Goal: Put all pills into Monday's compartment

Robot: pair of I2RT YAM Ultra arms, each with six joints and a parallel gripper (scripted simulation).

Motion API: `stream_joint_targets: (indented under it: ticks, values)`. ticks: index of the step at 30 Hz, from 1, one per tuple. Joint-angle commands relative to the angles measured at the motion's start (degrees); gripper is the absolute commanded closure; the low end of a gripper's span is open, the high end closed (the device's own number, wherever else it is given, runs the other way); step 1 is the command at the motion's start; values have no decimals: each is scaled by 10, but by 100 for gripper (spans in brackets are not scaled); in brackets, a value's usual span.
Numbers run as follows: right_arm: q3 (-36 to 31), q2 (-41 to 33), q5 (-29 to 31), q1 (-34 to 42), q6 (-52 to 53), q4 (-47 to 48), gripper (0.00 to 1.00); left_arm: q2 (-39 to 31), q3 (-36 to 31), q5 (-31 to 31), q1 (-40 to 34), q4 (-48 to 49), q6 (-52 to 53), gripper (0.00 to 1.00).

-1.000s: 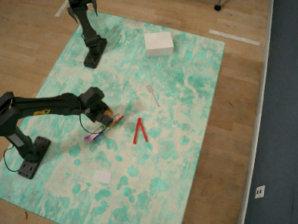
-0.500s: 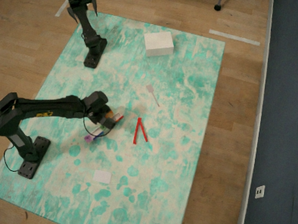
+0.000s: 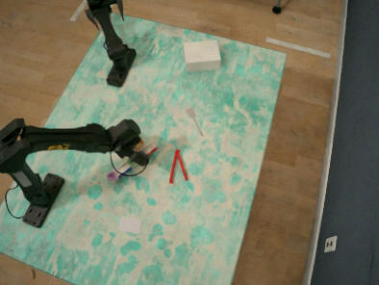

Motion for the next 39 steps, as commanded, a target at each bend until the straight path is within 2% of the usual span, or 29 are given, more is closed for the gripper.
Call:
stream_joint_targets:
  ticks: [1, 3, 25, 30, 39]
  values:
    - [31, 12, -51, -29, -7, -11, 64, 13, 4, 0, 2, 8, 3, 0]
    - [37, 18, -68, -38, -8, -15, 64, 13, 4, 0, 2, 8, 3, 0]
    - [40, 17, -70, -35, -9, -15, 64, 13, 4, 0, 2, 8, 3, 0]
    - [50, 43, -128, -65, -12, -27, 64, 13, 4, 0, 2, 8, 3, 0]
    - [54, 40, -130, -62, -14, -32, 64, 13, 4, 0, 2, 8, 3, 0]
